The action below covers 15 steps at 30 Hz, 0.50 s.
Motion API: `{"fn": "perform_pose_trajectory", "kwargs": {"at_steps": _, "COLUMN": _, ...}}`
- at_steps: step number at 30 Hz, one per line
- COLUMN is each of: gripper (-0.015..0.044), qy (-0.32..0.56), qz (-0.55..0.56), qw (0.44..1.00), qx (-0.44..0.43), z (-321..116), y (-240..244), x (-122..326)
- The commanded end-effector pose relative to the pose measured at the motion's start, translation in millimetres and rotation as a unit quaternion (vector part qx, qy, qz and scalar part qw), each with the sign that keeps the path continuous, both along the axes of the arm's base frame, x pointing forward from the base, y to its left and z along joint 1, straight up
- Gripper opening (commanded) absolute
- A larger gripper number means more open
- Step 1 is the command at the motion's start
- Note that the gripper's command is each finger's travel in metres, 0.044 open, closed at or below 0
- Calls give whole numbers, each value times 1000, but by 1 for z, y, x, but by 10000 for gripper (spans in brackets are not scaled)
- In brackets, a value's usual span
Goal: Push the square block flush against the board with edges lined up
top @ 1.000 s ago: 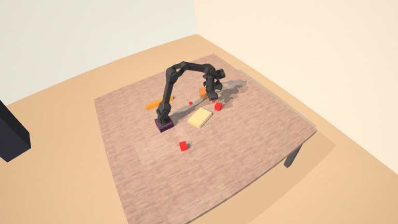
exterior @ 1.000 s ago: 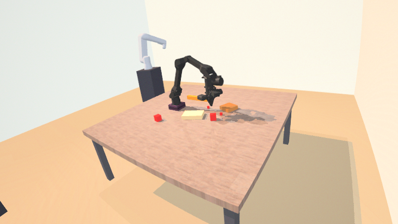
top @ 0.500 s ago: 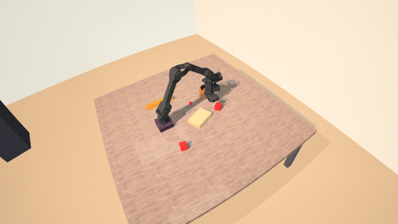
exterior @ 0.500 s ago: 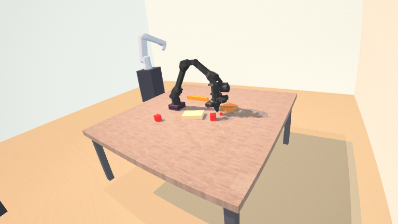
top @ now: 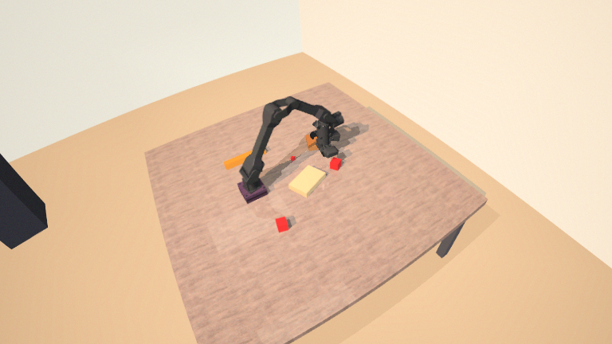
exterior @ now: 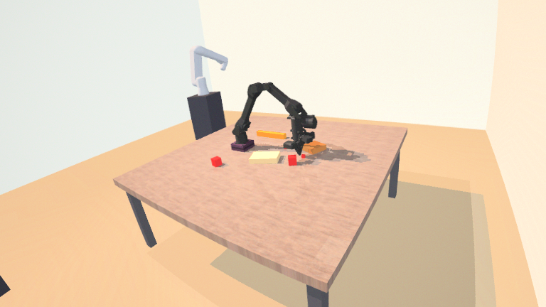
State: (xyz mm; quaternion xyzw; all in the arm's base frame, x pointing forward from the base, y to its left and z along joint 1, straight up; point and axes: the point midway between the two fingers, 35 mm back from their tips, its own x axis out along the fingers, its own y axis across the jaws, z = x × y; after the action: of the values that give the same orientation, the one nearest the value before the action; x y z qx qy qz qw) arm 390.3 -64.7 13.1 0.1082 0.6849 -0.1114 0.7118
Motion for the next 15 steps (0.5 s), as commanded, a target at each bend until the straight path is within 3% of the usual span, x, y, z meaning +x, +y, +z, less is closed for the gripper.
{"fn": "perform_pose_trajectory", "kwargs": {"at_steps": 1, "gripper": 0, "qy": 3, "qz": 3, "qw": 1000, "qx": 1, "z": -2, "y": -1, "x": 4}}
{"fn": "perform_pose_trajectory", "kwargs": {"at_steps": 15, "gripper": 0, "qy": 2, "qz": 3, "qw": 1000, "qx": 1, "z": 0, "y": -6, "x": 23}}
